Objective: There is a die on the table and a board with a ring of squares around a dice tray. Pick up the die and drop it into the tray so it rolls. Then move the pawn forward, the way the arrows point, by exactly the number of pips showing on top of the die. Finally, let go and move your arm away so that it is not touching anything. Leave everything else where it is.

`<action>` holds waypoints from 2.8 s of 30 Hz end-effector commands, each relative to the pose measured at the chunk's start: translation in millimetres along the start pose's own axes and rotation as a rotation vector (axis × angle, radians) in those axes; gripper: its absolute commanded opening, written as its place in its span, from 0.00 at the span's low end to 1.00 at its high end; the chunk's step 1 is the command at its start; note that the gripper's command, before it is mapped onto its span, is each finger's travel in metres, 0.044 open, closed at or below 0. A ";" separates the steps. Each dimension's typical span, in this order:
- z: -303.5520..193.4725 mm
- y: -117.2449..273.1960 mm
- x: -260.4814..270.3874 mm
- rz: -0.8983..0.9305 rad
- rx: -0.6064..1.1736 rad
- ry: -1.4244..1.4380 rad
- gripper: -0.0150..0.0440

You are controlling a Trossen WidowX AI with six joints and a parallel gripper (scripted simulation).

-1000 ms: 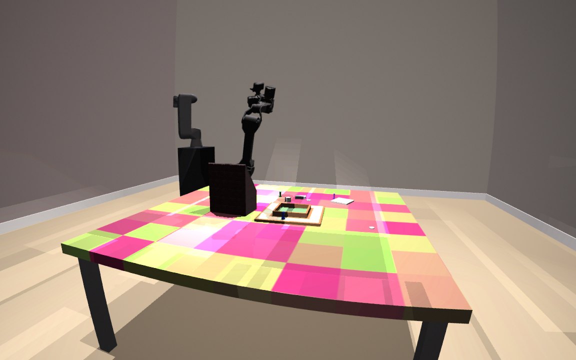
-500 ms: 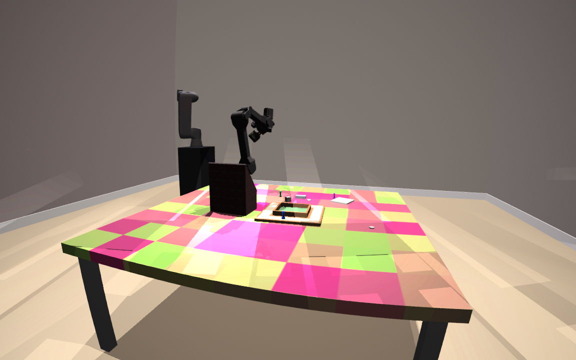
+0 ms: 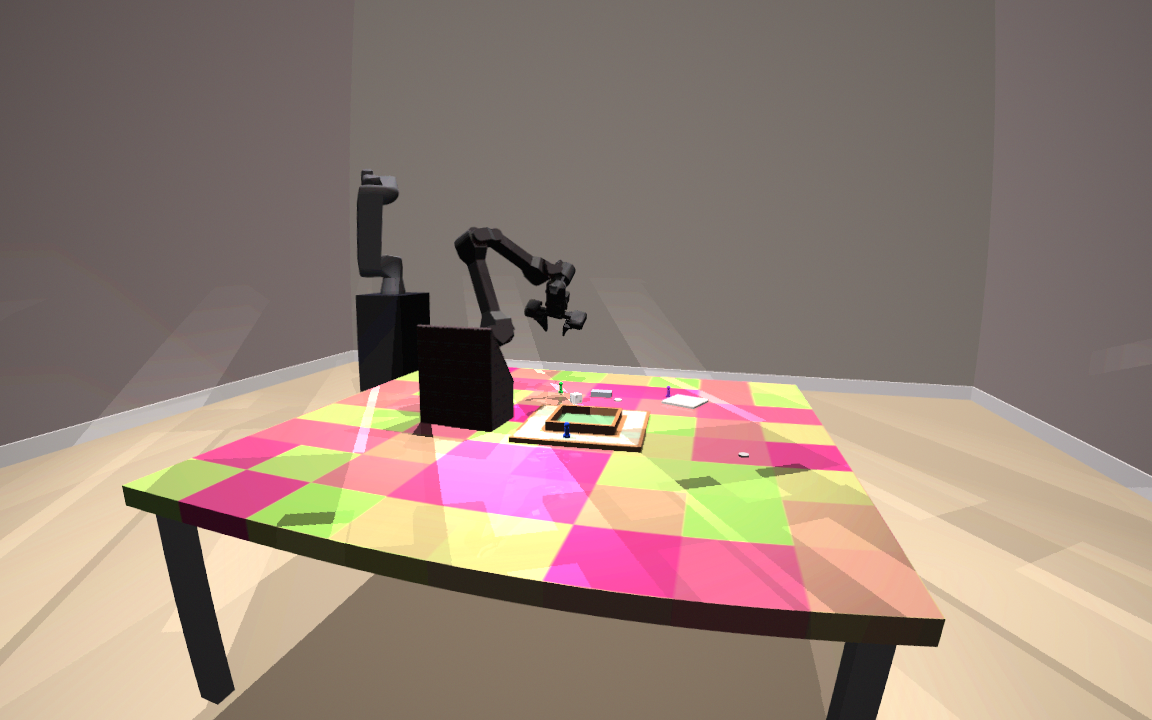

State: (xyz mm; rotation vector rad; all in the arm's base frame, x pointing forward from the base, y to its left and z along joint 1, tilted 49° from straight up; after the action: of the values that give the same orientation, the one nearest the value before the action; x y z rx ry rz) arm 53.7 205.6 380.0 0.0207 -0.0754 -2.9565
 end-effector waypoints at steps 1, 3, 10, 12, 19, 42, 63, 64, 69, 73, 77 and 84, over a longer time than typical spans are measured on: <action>-51.3 -2.0 -42.8 -0.155 0.146 -0.481 0.72; -71.2 1.5 -56.9 -0.224 0.184 -0.676 0.72; -140.6 27.5 -94.2 -0.505 0.237 -1.389 0.72; -159.9 37.9 -100.7 -0.594 0.227 -1.600 0.72; -203.9 66.8 -112.4 -0.838 0.142 -2.170 0.72; -214.9 50.2 -118.0 -0.837 0.142 -2.170 0.72; -230.6 29.5 -122.2 -0.835 0.140 -2.171 0.59; -230.6 29.5 -122.2 -0.835 0.140 -2.171 0.54; -230.6 29.5 -122.2 -0.835 0.140 -2.171 0.42; -230.6 29.5 -122.2 -0.835 0.140 -2.171 0.37; -227.7 35.6 -123.3 -0.842 0.145 -2.168 0.25; -212.8 63.7 -124.7 -0.864 0.163 -2.160 0.25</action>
State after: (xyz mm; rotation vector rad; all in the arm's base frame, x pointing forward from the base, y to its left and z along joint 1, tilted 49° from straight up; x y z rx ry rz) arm 189.5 165.6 161.1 -3.3519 -0.6098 -1.6961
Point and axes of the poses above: the point midway between the two fingers, 35 mm back from their tips, its own y axis back along the fingers, its own x axis across the jaws, z = x × y, the point moved 5 cm from there along y, back along the fingers, and after that the axes turned 4 degrees about y, right-handed, at the moved point
